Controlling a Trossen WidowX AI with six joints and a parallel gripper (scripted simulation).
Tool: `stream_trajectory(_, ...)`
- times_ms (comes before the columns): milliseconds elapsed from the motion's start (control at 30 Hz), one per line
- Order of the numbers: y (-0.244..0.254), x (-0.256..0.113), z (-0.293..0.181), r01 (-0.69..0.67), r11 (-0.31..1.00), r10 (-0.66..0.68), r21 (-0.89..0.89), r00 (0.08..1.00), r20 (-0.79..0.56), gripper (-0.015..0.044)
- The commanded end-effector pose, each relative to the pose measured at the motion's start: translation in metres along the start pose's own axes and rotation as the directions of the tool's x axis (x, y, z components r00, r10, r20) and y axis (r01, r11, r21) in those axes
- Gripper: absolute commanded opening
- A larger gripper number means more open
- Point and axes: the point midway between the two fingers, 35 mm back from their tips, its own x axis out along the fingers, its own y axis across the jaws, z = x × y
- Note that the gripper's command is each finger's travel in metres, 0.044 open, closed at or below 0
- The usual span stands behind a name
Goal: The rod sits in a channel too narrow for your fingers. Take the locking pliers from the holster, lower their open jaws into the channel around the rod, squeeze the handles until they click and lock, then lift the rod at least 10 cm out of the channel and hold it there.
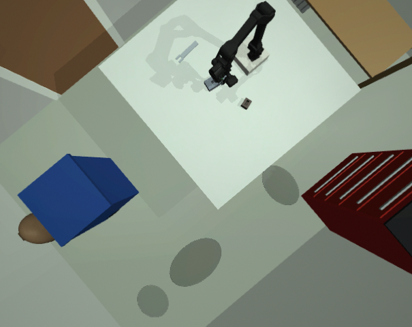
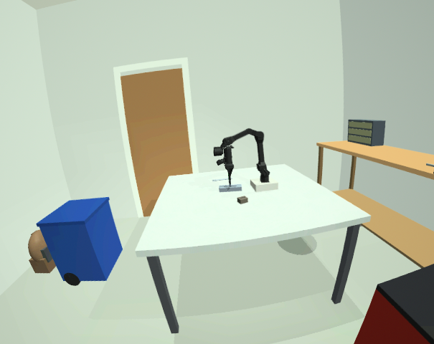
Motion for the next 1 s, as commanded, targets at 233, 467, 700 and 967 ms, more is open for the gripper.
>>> stream_trajectory(233,-0.018,0.0,-0.002,0.008,1.0,-0.008,0.027,1.0,-0.001,0.0319)
stream_trajectory(467,-0.028,-0.001,-0.003,0.01,0.999,-0.01,0.044,1.0,-0.001,0.0319)
stream_trajectory(700,-0.038,-0.001,-0.005,0.011,0.998,-0.011,0.062,1.0,0.0,0.0319)
stream_trajectory(967,-0.049,-0.001,-0.007,0.013,0.997,-0.013,0.082,1.0,0.0,0.0319)
